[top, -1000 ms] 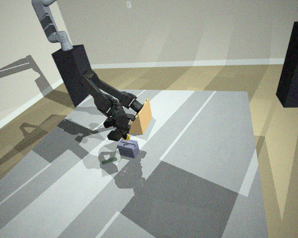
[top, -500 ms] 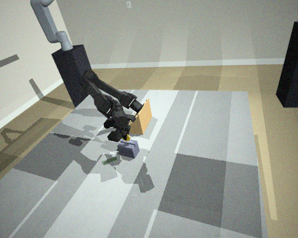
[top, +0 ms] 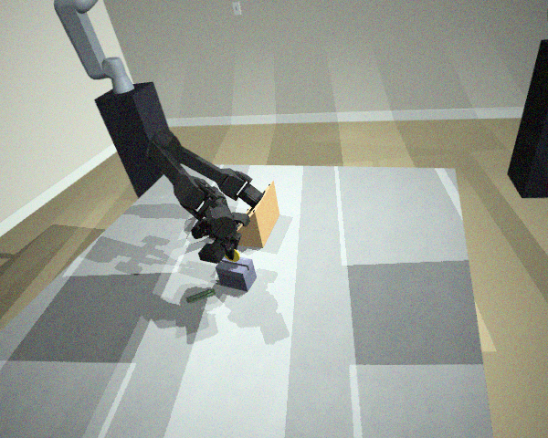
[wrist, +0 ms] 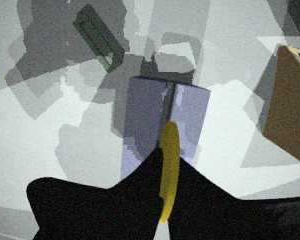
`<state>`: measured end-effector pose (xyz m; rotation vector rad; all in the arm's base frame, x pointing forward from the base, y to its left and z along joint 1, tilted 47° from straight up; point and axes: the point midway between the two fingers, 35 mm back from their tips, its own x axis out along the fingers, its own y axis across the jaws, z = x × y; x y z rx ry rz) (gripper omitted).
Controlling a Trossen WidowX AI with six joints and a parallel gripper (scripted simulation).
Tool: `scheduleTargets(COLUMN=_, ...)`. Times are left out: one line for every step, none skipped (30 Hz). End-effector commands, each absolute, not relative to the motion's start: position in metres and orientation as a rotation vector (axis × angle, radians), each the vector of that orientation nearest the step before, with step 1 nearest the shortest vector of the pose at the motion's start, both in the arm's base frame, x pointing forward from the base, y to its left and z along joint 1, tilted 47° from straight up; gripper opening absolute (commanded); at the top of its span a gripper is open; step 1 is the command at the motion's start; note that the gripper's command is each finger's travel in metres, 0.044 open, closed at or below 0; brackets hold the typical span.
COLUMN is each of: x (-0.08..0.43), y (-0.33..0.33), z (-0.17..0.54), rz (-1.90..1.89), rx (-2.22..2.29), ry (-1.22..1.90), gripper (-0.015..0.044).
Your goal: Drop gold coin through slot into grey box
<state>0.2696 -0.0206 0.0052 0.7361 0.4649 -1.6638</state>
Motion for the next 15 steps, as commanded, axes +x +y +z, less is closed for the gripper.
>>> scheduleTargets(x=0.2695, y=-0.0226, z=0.0037, rz=-1.661, rx=0.730, ry=0.465, gripper=0.0000)
scheduleTargets(x=0.2694, y=-0.0229, z=0.0034, rz=-1.661, rx=0.730, ry=0.465, gripper=0.0000)
scheduleTargets(x=0.2694, y=-0.0233, z=0.0030, rz=-1.661, rx=0.730, ry=0.465, gripper=0.0000)
scheduleTargets(x=0.2694, y=-0.0237, z=0.0027, rz=-1.661, rx=0.730, ry=0.465, gripper=0.0000)
scheduleTargets(x=0.2693, y=-0.0241, z=0.0023, rz=-1.661, rx=0.730, ry=0.464, gripper=0.0000)
scheduleTargets(x=0.2693, y=-0.0245, z=0.0020, rz=-1.661, rx=0.730, ry=0.464, gripper=0.0000)
scheduleTargets(x=0.2692, y=-0.0248, z=0.0016, rz=-1.661, rx=0.730, ry=0.464, gripper=0.0000)
scheduleTargets(x=0.2691, y=-0.0252, z=0.0013, rz=-1.661, rx=0.730, ry=0.464, gripper=0.0000)
scheduleTargets(x=0.2690, y=-0.0256, z=0.0009, rz=-1.661, rx=0.730, ry=0.465, gripper=0.0000)
scheduleTargets(x=0.2689, y=-0.0260, z=0.0006, rz=-1.661, rx=0.730, ry=0.465, gripper=0.0000)
scheduleTargets(x=0.2689, y=-0.0263, z=0.0003, rz=-1.661, rx=0.730, ry=0.465, gripper=0.0000)
scheduleTargets(x=0.2693, y=-0.0247, z=0.0013, rz=-1.664, rx=0.737, ry=0.464, gripper=0.0026)
scheduleTargets(x=0.2693, y=-0.0247, z=0.0013, rz=-1.664, rx=0.737, ry=0.464, gripper=0.0053)
scheduleTargets(x=0.2693, y=-0.0247, z=0.0013, rz=-1.664, rx=0.737, ry=0.464, gripper=0.0079)
scheduleTargets(x=0.2693, y=-0.0247, z=0.0013, rz=-1.664, rx=0.737, ry=0.464, gripper=0.0105)
